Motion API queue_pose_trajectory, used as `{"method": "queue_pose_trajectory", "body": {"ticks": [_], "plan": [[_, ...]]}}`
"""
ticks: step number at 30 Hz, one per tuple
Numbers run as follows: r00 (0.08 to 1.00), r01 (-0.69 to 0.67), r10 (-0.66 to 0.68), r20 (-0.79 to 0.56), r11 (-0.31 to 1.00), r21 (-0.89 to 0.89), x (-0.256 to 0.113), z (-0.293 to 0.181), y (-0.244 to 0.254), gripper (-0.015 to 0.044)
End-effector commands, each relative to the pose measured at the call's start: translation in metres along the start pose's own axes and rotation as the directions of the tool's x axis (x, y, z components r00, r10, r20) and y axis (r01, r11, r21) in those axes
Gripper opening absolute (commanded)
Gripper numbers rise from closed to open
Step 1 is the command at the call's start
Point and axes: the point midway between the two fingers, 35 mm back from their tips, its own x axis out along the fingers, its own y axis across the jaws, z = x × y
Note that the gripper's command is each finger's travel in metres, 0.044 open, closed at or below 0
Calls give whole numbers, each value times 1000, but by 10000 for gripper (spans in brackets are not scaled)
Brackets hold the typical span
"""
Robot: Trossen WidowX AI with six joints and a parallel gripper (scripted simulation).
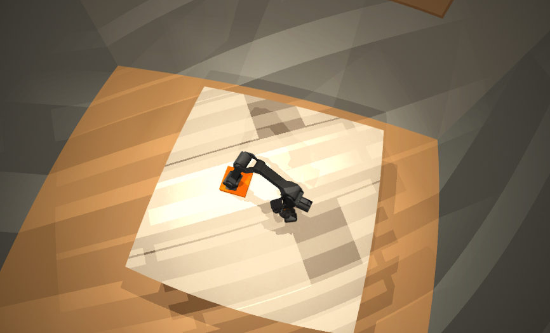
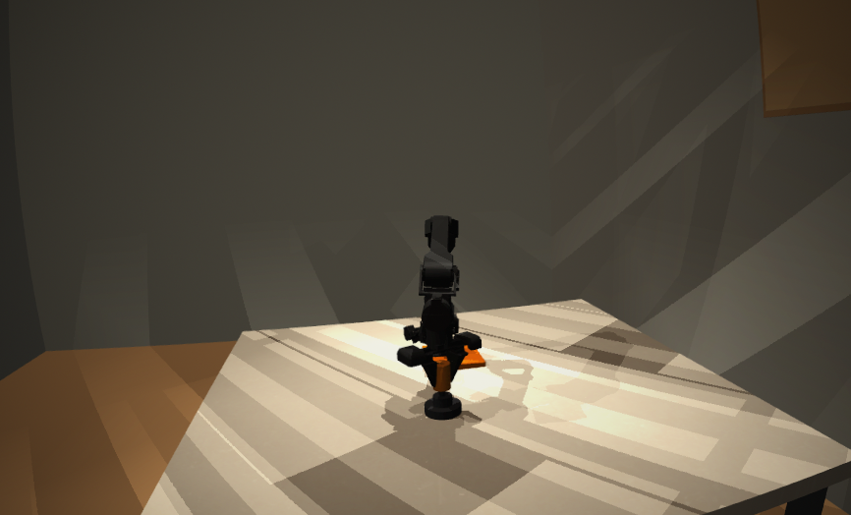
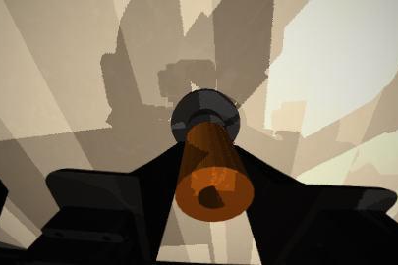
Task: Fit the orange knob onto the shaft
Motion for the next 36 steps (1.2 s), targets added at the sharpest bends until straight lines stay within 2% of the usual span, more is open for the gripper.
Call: {"method": "queue_pose_trajectory", "body": {"ticks": [1, 7, 13, 36], "plan": [[1000, 0, 0, -1, 1000, 5, -3, 1, -1, 0], [1000, 0, 0, -1, 1000, 30, -5, 3, -2, 0], [1000, 0, 0, -1, 977, 213, -6, 2, -1, 0], [1000, 0, 0, -1, 977, 213, 1, -1, 0, 0]]}}
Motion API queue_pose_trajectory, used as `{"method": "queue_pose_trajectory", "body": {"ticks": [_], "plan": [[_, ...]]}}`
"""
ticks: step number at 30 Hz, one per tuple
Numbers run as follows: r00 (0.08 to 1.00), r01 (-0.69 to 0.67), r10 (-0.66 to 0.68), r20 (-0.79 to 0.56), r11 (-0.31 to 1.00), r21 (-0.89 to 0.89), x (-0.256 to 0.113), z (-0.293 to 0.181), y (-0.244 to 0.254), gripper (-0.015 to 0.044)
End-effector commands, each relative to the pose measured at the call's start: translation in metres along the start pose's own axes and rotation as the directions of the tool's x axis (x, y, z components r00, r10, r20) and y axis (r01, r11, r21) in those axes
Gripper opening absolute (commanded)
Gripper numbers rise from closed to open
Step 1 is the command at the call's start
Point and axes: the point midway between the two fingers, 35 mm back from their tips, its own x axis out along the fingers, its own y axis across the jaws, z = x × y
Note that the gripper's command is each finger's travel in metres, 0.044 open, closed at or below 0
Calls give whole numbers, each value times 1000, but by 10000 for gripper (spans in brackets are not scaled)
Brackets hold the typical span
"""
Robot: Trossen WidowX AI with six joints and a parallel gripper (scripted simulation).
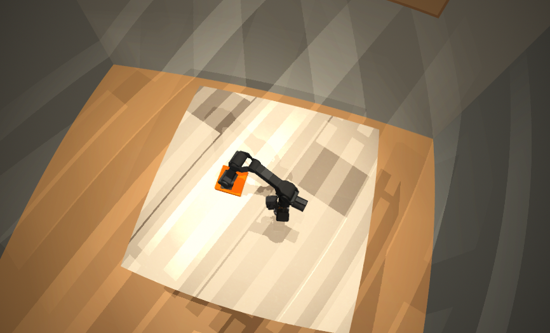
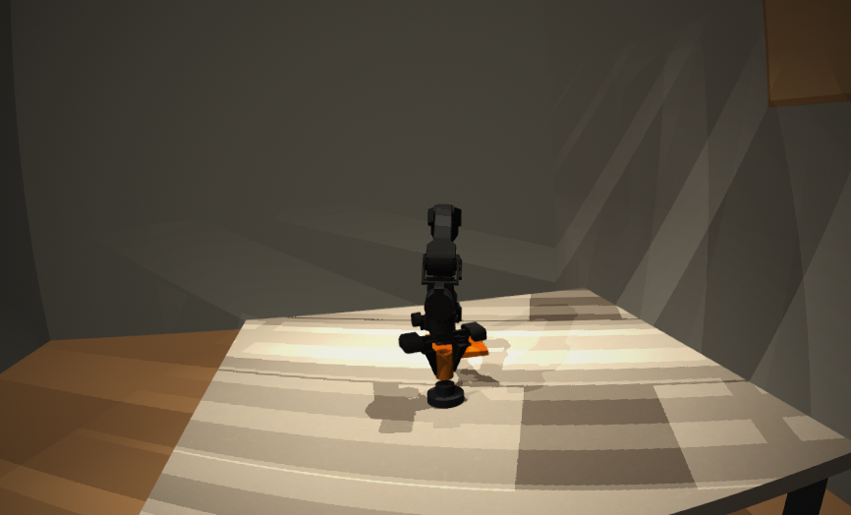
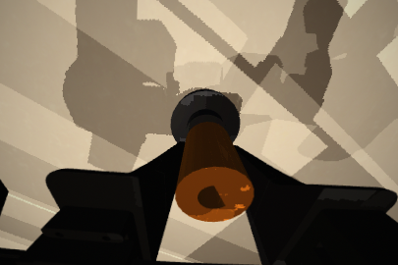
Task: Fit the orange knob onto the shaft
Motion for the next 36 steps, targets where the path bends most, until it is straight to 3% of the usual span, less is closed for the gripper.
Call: {"method": "queue_pose_trajectory", "body": {"ticks": [1, 36], "plan": [[1000, -2, 2, -4, 1000, 5, 0, 0, 0, 0], [1000, -2, 2, -4, 1000, 17, 1, 0, 0, 0]]}}
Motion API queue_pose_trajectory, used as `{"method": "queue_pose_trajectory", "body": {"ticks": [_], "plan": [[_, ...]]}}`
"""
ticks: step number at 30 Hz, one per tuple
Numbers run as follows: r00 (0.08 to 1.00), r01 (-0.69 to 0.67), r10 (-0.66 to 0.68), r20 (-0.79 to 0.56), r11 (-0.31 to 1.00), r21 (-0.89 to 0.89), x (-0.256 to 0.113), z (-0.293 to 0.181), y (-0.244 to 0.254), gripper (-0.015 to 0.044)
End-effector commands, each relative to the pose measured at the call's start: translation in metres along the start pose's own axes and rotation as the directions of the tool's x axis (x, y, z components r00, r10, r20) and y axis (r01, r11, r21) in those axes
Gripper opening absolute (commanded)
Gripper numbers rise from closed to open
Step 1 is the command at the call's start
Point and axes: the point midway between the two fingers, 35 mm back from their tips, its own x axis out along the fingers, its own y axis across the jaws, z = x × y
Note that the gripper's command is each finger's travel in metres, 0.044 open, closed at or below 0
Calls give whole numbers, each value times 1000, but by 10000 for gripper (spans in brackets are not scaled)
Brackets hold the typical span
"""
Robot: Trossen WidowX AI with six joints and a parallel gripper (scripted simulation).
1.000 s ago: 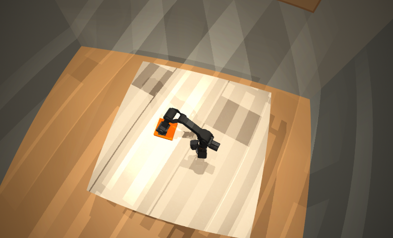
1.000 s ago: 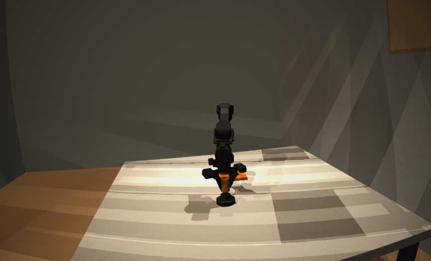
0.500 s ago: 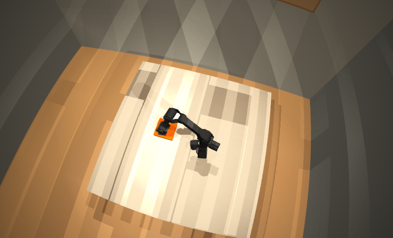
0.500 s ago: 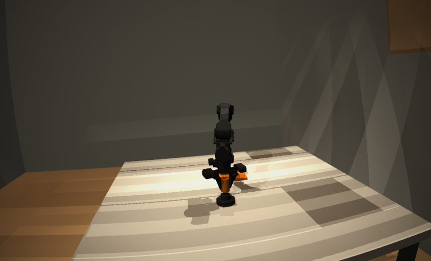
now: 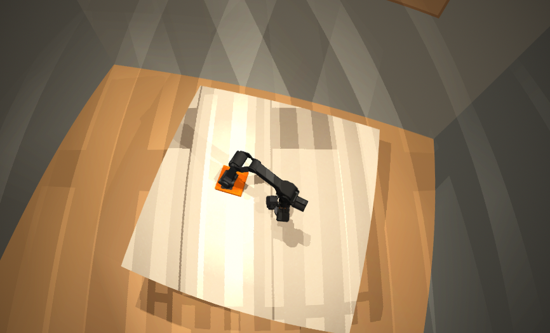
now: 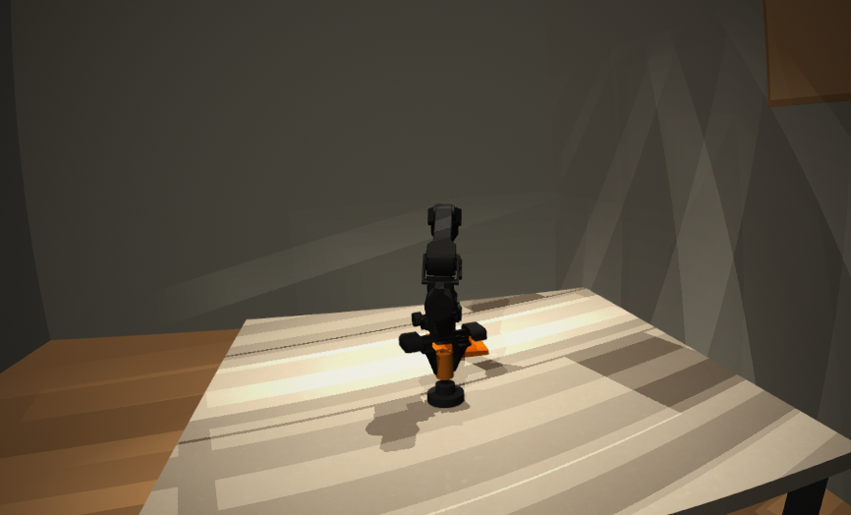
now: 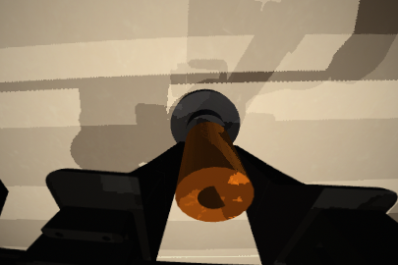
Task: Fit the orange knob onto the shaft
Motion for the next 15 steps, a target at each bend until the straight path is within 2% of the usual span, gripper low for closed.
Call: {"method": "queue_pose_trajectory", "body": {"ticks": [1, 15], "plan": [[1000, -2, 2, -4, 1000, 5, 0, -1, 0, 0], [1000, -2, 2, -4, 999, 44, -8, 2, 0, 0]]}}
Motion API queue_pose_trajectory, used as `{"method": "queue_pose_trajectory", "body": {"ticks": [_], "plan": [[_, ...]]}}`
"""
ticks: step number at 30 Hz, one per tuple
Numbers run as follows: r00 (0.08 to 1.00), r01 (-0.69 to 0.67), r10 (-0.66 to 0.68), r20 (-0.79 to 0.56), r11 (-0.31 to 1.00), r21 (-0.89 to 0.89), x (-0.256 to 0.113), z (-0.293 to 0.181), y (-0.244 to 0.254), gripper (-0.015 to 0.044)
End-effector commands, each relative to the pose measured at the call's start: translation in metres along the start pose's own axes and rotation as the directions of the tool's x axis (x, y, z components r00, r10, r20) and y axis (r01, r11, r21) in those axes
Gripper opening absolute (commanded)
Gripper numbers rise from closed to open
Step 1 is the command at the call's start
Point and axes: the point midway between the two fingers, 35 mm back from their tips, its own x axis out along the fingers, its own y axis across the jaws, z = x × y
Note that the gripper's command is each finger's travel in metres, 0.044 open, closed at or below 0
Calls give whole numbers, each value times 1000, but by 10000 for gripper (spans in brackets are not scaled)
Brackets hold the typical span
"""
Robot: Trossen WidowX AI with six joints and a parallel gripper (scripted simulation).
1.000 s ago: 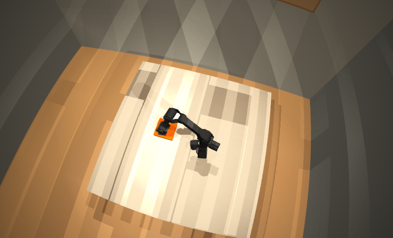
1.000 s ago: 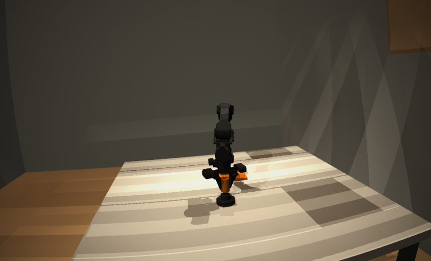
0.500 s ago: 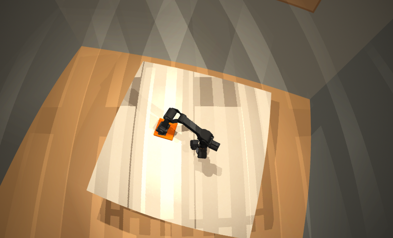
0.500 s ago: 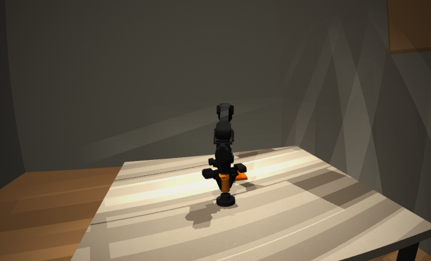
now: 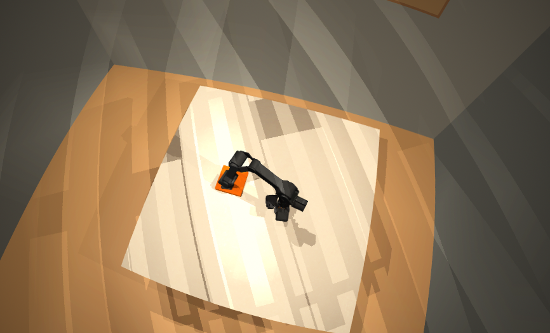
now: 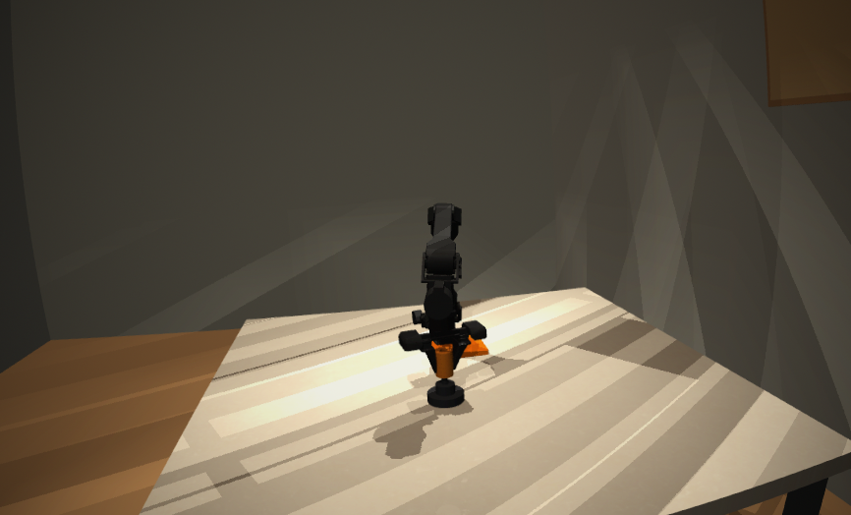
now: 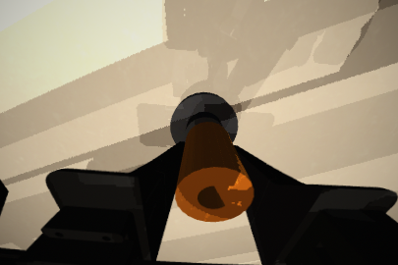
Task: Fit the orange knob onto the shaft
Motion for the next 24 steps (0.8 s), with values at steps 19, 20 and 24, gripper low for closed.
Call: {"method": "queue_pose_trajectory", "body": {"ticks": [19, 20, 24], "plan": [[1000, -4, 4, -10, 1000, 14, 3, -3, 1, 0], [1000, -4, 4, -10, 1000, 14, 4, -3, 1, 0], [1000, -4, 4, -10, 1000, 14, 3, -3, 1, 0]]}}
